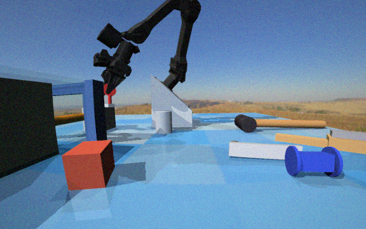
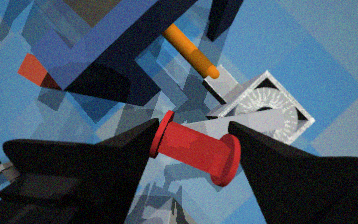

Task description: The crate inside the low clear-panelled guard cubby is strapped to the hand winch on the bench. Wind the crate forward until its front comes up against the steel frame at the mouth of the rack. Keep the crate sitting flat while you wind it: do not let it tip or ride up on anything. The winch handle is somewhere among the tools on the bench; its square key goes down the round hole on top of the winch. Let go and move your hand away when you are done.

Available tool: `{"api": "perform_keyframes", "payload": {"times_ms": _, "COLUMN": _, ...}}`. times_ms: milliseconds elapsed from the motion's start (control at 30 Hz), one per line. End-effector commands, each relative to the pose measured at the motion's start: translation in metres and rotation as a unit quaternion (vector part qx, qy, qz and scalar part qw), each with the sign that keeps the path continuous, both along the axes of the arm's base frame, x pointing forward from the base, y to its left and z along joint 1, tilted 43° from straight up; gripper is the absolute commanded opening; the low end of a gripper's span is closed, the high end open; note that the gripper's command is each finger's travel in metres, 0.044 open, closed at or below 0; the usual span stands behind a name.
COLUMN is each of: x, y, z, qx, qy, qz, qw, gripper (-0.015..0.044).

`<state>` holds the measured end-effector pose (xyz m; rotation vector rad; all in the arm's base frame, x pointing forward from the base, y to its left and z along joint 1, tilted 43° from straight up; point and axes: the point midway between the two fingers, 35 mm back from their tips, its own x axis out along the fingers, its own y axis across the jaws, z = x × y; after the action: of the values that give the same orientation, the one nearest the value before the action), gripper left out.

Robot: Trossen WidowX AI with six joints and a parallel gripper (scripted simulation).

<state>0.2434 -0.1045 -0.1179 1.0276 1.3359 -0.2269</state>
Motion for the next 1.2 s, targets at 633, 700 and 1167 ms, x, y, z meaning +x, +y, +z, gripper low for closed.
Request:
{"api": "perform_keyframes", "payload": {"times_ms": 633, "x": 0.001, "y": -0.044, "z": 0.050, "qx": -0.001, "qy": 0.000, "qz": 0.000, "qw": 1.000, "gripper": 0.0177}}
{"api": "perform_keyframes", "payload": {"times_ms": 700, "x": 0.001, "y": -0.044, "z": 0.050, "qx": -0.001, "qy": 0.000, "qz": 0.000, "qw": 1.000, "gripper": 0.0163}}
{"api": "perform_keyframes", "payload": {"times_ms": 1167, "x": 0.001, "y": -0.044, "z": 0.050, "qx": -0.001, "qy": 0.000, "qz": 0.000, "qw": 1.000, "gripper": 0.0070}}
